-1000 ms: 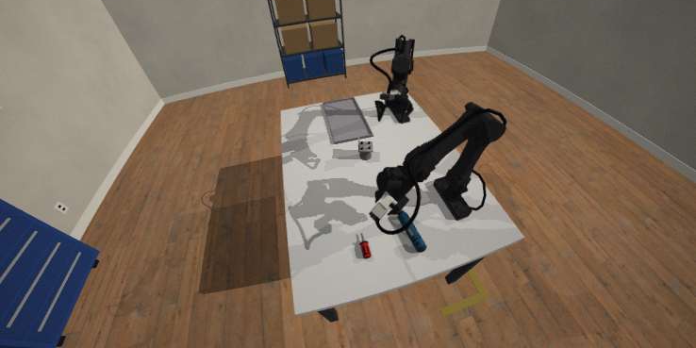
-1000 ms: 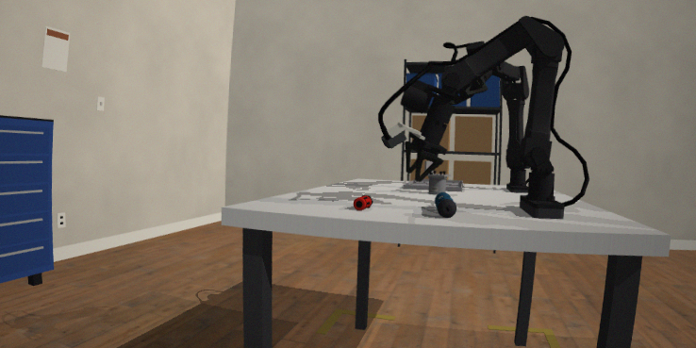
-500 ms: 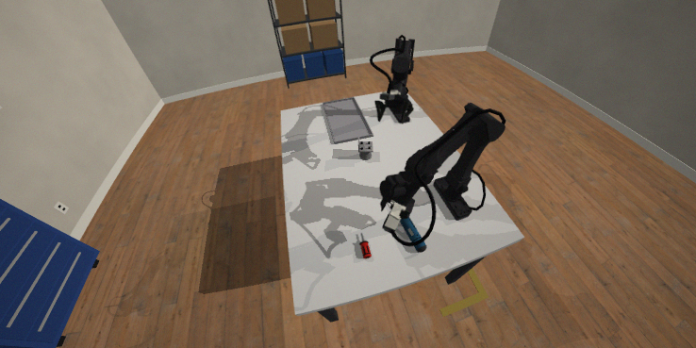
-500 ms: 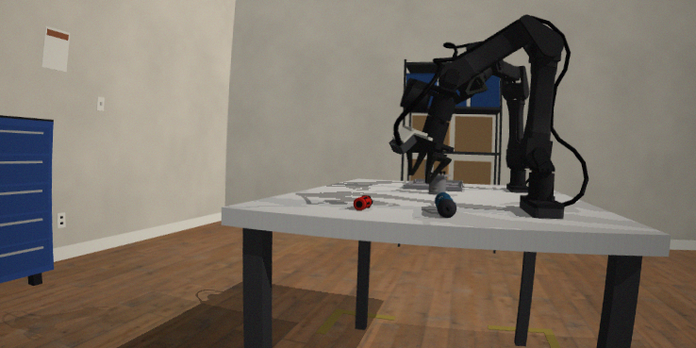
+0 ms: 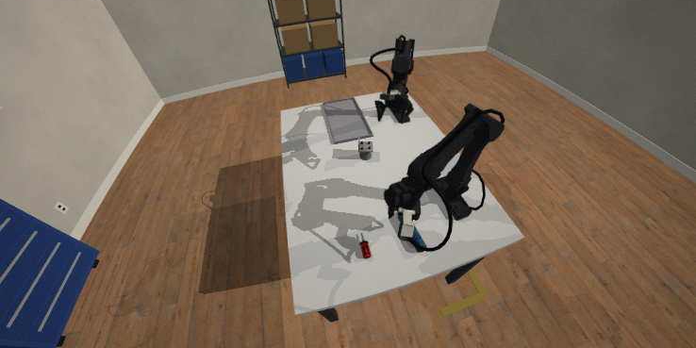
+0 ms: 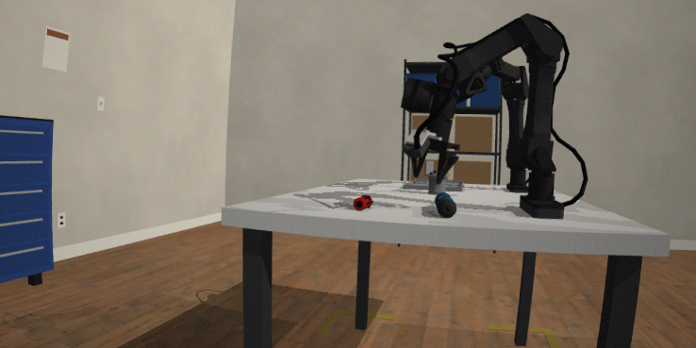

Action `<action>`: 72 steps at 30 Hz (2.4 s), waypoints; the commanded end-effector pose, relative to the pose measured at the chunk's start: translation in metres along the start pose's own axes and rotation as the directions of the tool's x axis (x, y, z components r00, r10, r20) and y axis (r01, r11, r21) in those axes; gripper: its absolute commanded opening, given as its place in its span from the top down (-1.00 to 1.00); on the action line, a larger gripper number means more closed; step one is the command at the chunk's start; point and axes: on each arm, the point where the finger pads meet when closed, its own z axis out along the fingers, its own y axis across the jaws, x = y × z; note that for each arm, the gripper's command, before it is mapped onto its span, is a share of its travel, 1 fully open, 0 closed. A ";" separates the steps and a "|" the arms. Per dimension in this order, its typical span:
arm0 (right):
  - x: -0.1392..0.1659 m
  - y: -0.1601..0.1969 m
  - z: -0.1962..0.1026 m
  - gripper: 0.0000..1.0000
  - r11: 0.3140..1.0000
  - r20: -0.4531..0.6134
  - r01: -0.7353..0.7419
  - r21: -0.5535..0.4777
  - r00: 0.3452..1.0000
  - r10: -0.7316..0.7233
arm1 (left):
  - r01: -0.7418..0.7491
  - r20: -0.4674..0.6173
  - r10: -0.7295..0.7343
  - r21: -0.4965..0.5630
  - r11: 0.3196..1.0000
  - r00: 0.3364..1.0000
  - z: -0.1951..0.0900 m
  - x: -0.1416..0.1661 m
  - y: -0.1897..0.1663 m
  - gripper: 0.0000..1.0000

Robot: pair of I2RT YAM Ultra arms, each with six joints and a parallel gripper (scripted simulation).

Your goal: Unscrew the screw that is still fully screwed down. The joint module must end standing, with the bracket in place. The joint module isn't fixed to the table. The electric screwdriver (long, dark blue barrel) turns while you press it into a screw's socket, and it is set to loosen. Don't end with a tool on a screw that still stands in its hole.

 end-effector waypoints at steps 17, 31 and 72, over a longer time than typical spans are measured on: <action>-0.004 0.001 -0.003 -1.00 1.000 0.013 -0.001 -0.005 1.000 0.001 | 0.441 0.042 -0.440 -0.165 0.883 0.897 -0.014 -0.021 0.047 -0.30; -0.004 0.001 -0.003 -1.00 1.000 0.013 -0.001 -0.005 1.000 0.001 | 0.505 0.061 -0.503 -0.177 0.845 0.862 -0.021 -0.022 0.052 -0.30; -0.004 0.001 -0.003 -0.72 1.000 0.013 -0.001 -0.005 1.000 0.001 | 0.510 0.064 -0.507 -0.181 0.841 0.860 -0.021 -0.021 0.052 -0.30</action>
